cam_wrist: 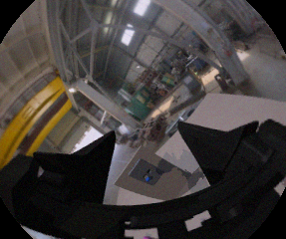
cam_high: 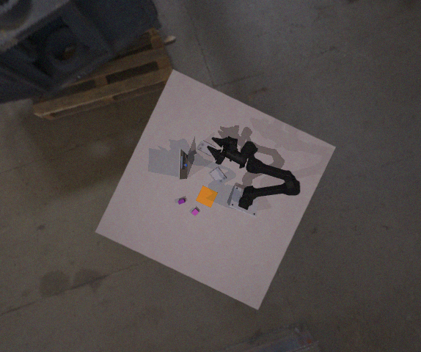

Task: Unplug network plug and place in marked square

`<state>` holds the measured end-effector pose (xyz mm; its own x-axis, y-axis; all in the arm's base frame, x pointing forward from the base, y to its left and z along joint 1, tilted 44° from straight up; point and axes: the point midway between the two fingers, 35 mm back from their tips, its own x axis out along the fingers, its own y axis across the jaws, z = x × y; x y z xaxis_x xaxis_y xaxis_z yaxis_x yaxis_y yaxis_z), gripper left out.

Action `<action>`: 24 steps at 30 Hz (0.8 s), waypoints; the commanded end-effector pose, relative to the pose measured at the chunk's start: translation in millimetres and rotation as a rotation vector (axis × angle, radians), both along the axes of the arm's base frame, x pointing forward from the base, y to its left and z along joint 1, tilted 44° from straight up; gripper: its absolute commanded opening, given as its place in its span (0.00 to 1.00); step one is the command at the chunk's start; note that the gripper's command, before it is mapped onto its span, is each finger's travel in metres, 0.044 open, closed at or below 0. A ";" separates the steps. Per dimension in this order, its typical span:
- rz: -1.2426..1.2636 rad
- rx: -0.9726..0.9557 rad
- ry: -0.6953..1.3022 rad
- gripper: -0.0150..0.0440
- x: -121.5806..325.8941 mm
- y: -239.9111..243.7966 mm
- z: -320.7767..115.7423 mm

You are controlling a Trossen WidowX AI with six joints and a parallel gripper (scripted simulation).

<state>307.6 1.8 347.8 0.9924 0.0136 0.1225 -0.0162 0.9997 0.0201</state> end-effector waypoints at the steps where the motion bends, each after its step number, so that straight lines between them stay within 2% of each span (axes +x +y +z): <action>1: 0.002 0.001 0.005 0.89 0.5 -0.1 -1.2; 9: 0.098 0.091 0.209 0.53 14.9 -8.5 -53.3; 24: 0.259 0.483 0.585 0.52 5.3 -27.8 -145.0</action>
<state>317.9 -22.8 218.5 0.8983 0.2890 -0.3311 -0.1221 0.8878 0.4438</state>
